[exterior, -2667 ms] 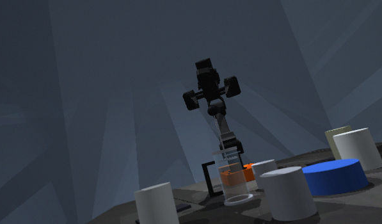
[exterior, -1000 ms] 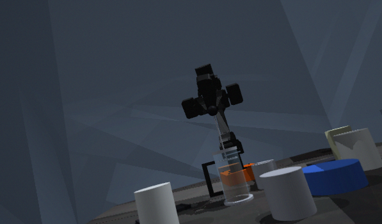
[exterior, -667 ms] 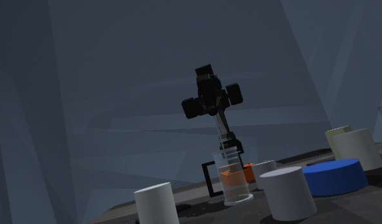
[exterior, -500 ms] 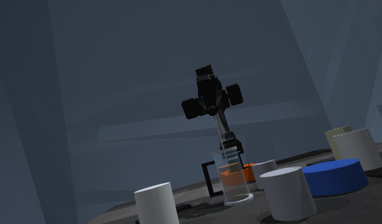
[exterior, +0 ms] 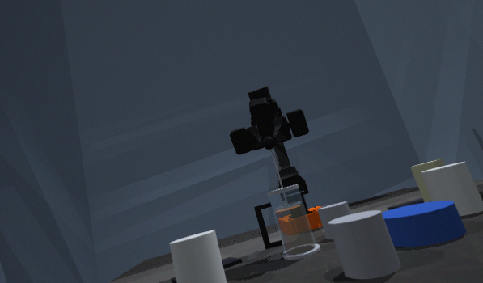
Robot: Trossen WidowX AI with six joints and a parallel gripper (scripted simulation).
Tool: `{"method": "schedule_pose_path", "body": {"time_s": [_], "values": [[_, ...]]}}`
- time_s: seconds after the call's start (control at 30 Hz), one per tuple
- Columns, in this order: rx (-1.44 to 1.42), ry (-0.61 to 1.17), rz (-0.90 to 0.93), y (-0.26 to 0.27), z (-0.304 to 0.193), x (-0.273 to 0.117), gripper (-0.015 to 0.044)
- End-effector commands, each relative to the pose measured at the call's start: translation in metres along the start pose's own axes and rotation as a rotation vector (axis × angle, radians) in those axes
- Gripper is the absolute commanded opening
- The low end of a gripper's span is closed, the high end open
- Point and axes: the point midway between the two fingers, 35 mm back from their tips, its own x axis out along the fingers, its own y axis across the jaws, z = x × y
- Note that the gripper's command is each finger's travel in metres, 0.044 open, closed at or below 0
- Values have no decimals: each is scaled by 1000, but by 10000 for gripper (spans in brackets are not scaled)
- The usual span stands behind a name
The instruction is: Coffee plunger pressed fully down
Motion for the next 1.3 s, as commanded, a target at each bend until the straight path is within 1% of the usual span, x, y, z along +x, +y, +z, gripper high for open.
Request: {"method": "schedule_pose_path", "body": {"time_s": [0.0, 0.9, 1.27], "values": [[-6, 61, 2, 0, -26, 11, 117], [-7, 61, 2, 0, -62, 37, 117], [-7, 60, 2, -1, -62, 48, 117]]}}
